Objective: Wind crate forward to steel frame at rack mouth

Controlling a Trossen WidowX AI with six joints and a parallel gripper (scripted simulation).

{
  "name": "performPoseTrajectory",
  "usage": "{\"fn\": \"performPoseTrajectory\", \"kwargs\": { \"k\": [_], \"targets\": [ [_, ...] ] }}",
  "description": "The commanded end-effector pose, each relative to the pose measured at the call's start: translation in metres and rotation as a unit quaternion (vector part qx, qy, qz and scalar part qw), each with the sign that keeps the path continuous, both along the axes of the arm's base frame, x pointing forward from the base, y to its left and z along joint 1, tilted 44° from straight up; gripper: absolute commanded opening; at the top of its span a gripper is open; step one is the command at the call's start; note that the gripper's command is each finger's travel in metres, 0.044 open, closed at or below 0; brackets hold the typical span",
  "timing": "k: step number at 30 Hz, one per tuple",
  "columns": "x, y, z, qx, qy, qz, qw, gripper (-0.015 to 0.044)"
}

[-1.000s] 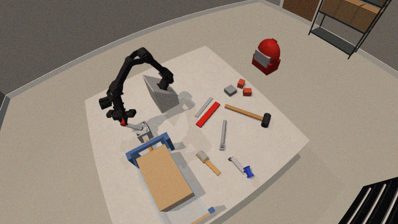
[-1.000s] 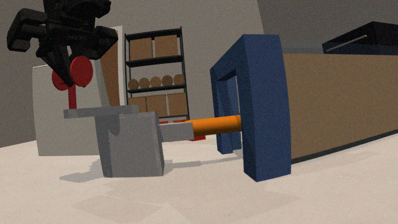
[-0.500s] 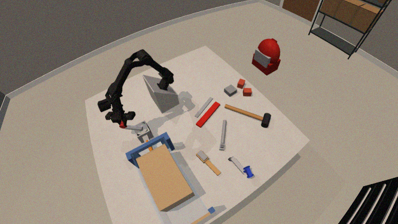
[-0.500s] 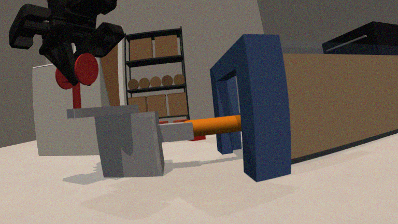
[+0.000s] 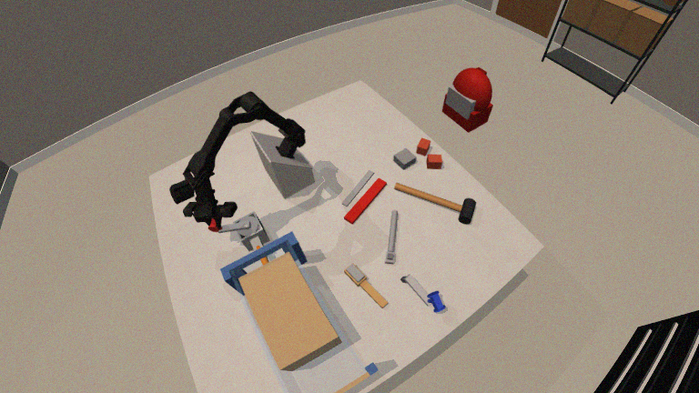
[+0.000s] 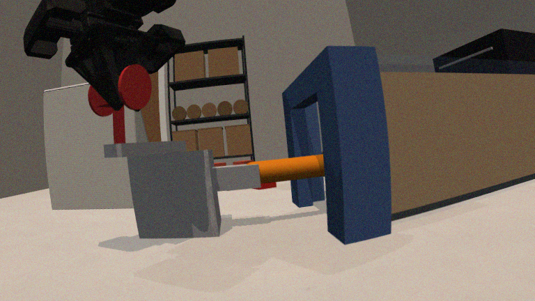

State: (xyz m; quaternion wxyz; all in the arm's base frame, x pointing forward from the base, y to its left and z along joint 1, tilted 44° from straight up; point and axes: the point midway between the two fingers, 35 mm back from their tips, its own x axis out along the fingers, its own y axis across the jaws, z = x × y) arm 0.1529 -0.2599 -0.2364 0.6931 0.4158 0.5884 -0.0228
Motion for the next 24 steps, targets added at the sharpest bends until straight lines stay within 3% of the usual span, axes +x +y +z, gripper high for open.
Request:
{"fn": "performPoseTrajectory", "kwargs": {
  "k": [1,24],
  "targets": [
    [0.016,-0.001,-0.002,-0.001,-0.013,0.002,1.0,0.0],
    [0.051,0.001,-0.002,0.0,-0.015,0.002,1.0,0.0]
  ]
}}
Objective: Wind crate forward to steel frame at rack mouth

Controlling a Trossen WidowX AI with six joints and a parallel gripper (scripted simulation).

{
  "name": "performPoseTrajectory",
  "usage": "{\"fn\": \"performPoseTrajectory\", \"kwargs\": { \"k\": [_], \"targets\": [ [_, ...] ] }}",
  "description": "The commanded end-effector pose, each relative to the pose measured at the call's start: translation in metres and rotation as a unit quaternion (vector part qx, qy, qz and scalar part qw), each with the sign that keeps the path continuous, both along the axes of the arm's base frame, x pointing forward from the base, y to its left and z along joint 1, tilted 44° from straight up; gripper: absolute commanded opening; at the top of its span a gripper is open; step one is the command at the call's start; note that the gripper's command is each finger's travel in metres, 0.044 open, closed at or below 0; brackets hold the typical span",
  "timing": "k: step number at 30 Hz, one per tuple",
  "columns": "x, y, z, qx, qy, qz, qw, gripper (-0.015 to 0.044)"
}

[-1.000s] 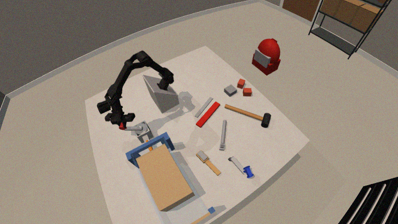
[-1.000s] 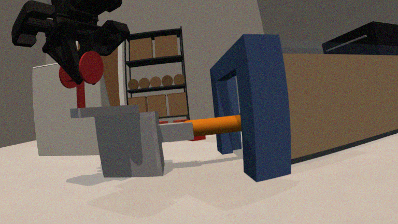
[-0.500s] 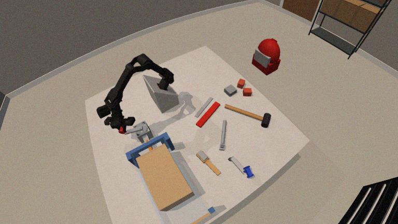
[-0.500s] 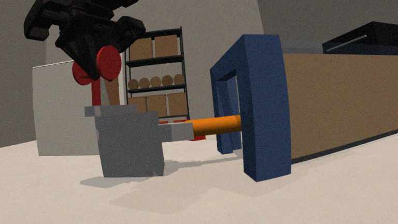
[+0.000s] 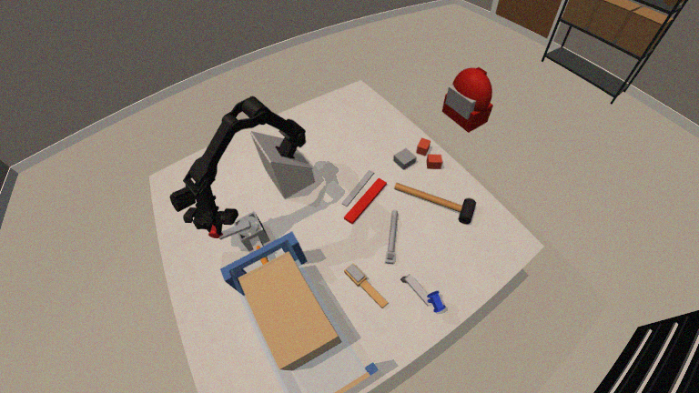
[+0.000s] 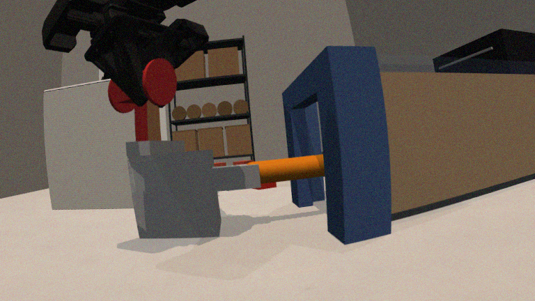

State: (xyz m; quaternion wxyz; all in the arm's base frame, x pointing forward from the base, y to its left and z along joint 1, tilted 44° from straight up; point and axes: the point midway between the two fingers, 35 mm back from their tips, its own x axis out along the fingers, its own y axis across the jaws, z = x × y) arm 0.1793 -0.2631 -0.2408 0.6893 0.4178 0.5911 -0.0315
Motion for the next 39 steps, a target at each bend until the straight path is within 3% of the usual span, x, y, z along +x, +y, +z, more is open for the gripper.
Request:
{"fn": "performPoseTrajectory", "kwargs": {
  "k": [1,39],
  "targets": [
    [0.026,0.005,0.003,0.002,-0.023,0.009,1.0,0.0],
    [0.075,0.026,0.018,0.004,-0.025,0.009,1.0,0.0]
  ]
}}
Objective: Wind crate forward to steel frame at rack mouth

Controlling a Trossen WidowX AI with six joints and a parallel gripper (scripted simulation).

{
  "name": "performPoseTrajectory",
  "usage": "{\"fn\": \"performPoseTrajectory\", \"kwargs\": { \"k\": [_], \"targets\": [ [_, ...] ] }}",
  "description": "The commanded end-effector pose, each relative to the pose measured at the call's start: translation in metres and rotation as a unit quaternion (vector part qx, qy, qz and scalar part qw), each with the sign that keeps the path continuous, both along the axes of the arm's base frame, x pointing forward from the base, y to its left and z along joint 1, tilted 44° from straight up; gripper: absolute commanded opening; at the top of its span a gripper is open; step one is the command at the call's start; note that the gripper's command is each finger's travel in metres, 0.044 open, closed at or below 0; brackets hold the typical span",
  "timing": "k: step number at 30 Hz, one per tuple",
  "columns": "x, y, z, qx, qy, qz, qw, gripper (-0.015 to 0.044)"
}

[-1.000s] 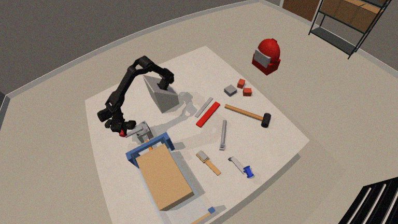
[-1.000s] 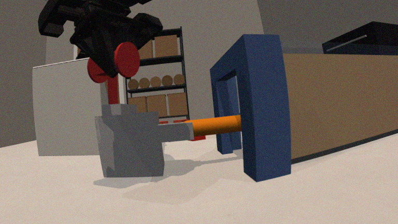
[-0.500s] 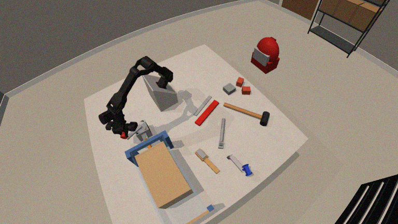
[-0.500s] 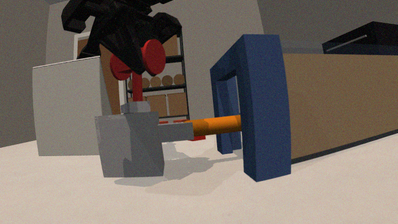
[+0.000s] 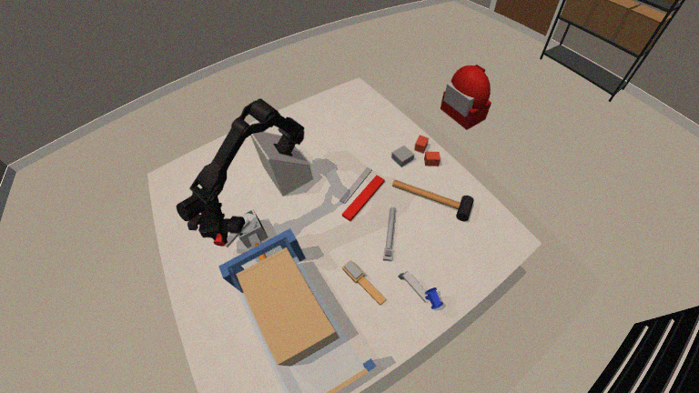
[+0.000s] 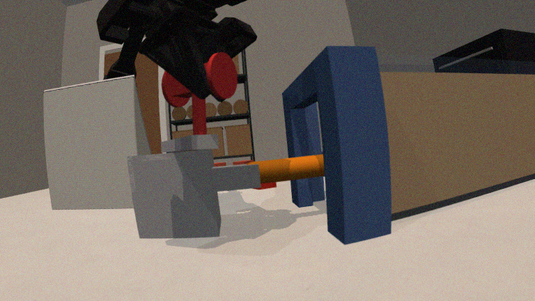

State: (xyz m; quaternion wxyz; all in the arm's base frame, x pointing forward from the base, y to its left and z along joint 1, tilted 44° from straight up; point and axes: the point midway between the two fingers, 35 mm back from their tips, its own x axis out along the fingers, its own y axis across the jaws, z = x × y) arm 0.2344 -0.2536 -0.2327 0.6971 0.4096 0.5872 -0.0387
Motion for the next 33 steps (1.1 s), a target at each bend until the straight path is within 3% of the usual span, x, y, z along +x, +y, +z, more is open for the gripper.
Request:
{"fn": "performPoseTrajectory", "kwargs": {
  "k": [1,33],
  "targets": [
    [0.021,0.017,0.011,0.017,-0.021,0.011,1.0,0.0],
    [0.046,0.047,0.035,0.019,-0.022,0.011,1.0,0.0]
  ]
}}
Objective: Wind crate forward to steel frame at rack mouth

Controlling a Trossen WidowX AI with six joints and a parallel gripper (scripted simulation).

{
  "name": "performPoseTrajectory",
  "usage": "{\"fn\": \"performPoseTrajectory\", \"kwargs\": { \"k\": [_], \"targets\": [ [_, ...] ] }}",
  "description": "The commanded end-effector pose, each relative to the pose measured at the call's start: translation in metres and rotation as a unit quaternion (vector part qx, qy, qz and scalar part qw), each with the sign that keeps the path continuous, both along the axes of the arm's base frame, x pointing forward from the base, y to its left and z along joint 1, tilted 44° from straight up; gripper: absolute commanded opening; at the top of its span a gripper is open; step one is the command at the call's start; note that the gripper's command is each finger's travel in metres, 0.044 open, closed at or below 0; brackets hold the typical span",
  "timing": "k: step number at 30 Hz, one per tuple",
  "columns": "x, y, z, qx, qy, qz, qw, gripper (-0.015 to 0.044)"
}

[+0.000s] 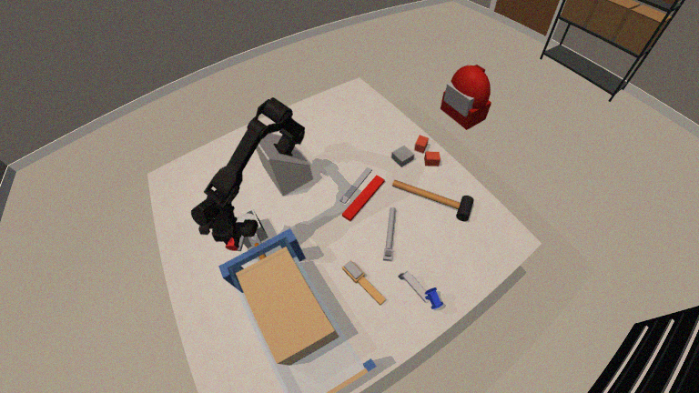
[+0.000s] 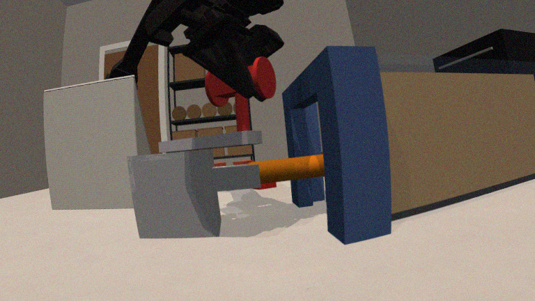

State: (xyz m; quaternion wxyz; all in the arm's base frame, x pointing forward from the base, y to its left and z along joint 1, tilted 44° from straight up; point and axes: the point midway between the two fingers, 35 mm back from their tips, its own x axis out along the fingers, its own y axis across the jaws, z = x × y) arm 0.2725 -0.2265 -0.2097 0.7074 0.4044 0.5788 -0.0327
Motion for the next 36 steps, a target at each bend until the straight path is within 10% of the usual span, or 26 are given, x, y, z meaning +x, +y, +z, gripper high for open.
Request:
{"fn": "performPoseTrajectory", "kwargs": {
  "k": [1,36],
  "targets": [
    [0.008,0.021,0.013,0.024,-0.007,0.007,1.0,0.0],
    [0.012,0.059,0.046,0.026,-0.007,0.007,1.0,0.0]
  ]
}}
